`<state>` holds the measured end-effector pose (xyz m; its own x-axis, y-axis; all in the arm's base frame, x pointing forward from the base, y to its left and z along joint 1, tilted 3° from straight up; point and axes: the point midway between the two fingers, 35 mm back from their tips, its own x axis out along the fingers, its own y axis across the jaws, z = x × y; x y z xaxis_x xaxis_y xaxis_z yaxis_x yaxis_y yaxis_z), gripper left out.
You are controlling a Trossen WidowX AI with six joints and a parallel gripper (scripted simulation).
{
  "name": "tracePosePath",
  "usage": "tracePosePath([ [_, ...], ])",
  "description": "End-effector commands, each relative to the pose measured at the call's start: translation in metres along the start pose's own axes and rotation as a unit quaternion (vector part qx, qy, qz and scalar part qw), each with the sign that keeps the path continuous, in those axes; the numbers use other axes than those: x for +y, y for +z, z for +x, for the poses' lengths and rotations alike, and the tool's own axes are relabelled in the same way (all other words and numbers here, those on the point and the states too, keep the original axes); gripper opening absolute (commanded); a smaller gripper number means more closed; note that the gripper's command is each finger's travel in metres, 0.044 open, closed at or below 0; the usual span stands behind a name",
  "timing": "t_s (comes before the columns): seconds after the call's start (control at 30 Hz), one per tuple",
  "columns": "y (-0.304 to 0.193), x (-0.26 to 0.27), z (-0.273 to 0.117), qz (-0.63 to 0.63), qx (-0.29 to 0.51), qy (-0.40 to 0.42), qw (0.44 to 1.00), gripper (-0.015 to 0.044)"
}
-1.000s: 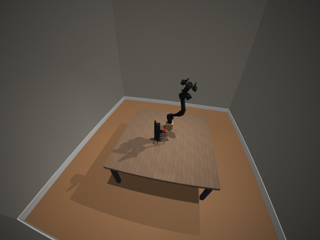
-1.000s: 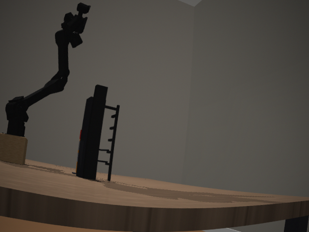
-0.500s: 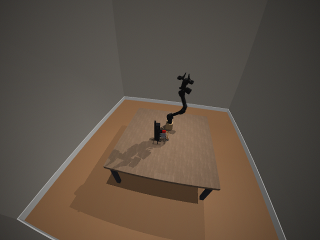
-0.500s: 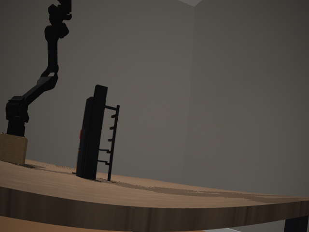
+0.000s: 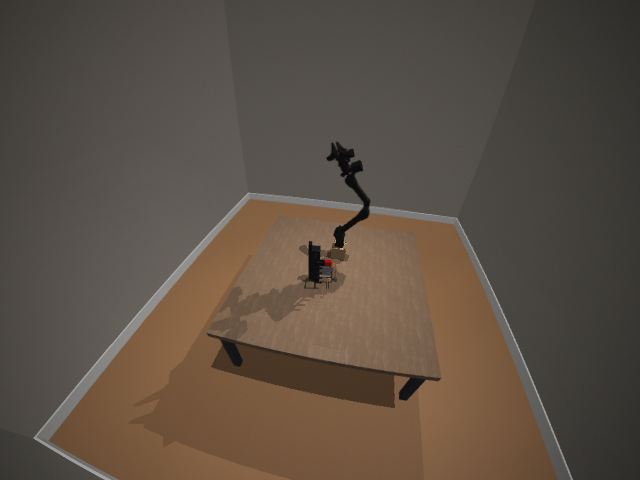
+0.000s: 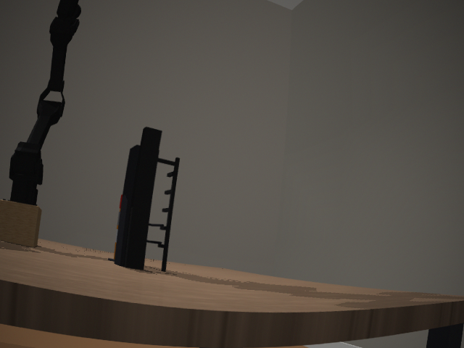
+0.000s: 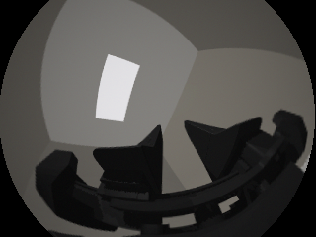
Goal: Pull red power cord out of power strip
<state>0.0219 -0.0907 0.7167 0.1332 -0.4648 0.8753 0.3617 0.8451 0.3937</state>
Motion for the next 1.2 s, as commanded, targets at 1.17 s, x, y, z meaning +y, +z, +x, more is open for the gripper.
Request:
tracePosePath([
  [1.17,-0.431,-0.042,-0.325,-0.348,0.686,0.453,0.451,0.016],
])
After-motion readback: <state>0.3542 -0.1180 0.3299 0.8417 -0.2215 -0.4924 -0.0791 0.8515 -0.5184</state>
